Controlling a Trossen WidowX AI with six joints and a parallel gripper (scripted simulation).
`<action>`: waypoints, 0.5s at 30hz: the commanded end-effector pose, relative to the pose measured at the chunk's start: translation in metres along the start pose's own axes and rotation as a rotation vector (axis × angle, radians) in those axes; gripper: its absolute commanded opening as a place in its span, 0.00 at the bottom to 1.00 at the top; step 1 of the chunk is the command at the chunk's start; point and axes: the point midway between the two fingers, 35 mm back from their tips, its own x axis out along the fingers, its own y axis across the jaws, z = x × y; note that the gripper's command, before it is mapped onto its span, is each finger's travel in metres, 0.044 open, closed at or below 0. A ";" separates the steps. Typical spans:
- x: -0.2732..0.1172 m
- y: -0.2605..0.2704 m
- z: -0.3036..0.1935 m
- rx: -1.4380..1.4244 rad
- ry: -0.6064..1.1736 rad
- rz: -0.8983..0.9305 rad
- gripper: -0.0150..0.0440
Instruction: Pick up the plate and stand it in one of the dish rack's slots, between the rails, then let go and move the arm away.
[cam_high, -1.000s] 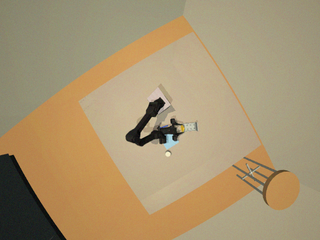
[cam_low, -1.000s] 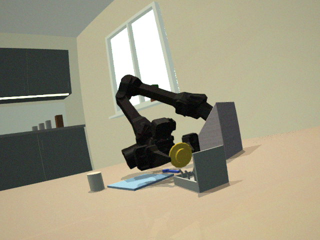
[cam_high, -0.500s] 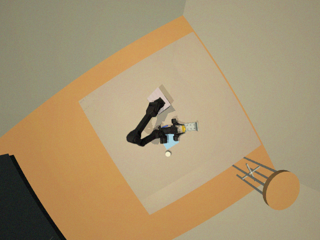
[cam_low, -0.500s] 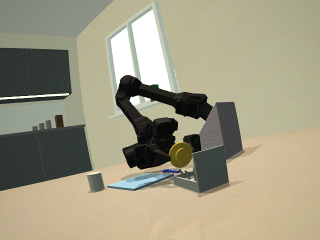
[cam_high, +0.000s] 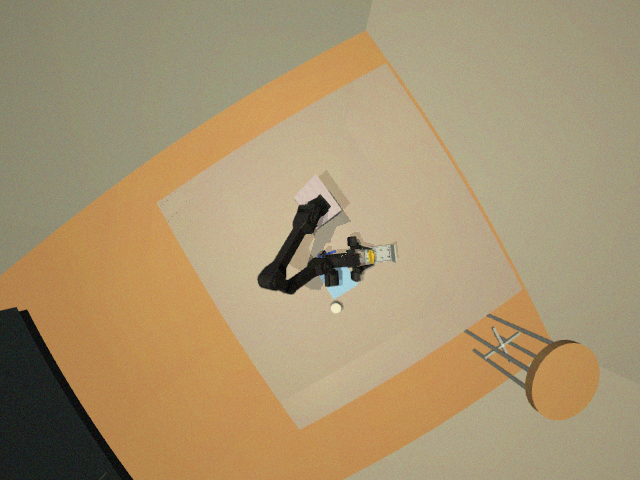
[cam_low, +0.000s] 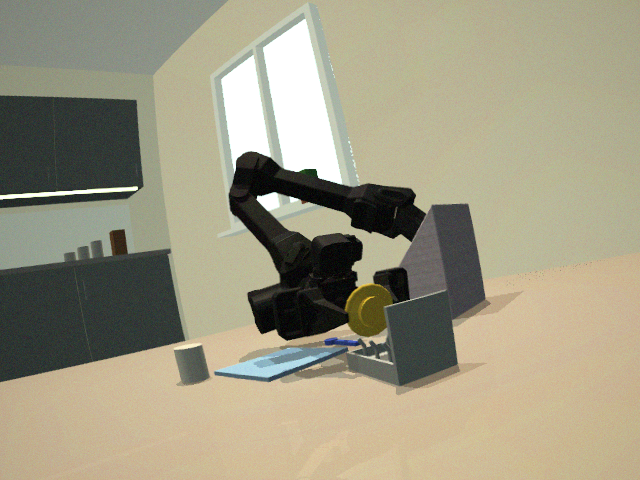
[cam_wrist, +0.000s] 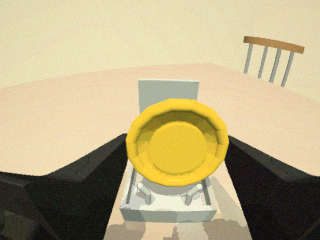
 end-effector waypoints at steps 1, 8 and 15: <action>0.008 0.002 0.000 0.002 0.000 0.004 0.25; 0.015 0.003 -0.012 -0.004 -0.003 0.002 0.25; 0.015 0.007 -0.016 0.006 0.004 0.008 0.25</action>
